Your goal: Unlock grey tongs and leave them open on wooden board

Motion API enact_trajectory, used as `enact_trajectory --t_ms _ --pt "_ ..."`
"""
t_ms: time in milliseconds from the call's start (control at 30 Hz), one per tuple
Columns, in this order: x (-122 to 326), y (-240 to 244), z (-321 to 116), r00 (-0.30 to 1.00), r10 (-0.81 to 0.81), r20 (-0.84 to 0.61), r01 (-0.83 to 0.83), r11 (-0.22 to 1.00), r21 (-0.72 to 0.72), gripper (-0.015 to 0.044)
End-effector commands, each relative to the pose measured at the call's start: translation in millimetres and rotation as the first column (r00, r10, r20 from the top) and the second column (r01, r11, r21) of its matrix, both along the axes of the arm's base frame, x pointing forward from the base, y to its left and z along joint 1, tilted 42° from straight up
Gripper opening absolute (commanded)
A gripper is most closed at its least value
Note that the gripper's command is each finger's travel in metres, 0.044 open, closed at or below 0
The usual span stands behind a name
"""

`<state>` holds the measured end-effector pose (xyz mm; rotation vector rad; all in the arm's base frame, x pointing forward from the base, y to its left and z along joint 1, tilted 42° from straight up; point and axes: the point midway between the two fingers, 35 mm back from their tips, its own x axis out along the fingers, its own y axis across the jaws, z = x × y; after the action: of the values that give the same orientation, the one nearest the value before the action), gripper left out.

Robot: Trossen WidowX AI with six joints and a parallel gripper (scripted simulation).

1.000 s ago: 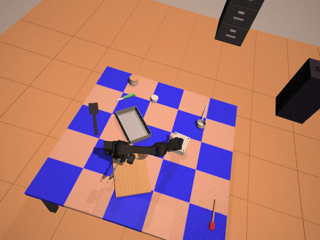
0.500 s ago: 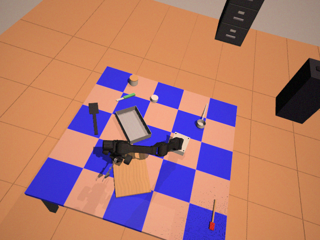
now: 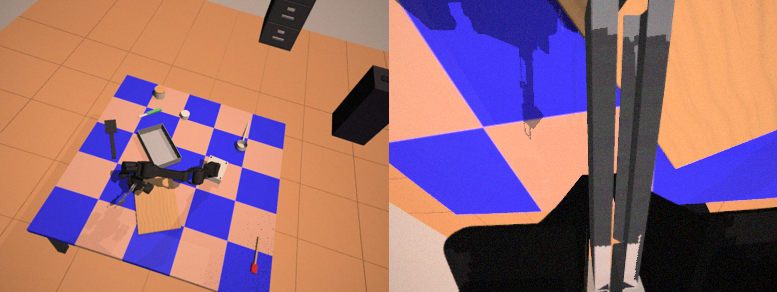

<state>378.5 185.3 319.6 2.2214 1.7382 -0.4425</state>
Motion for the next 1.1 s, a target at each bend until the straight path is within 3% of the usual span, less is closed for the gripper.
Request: enact_trajectory --t_ms 0,533,1067 --pt "2 -1 1 1.000 -0.007 -0.001 0.007 0.997 0.071 -0.0150" --pt "-3 -8 -2 1.000 0.027 -0.008 -0.024 0.960 0.279 -0.0150" --pt "-35 -19 -15 0.991 0.135 -0.015 -0.118 0.910 0.398 -0.0150"
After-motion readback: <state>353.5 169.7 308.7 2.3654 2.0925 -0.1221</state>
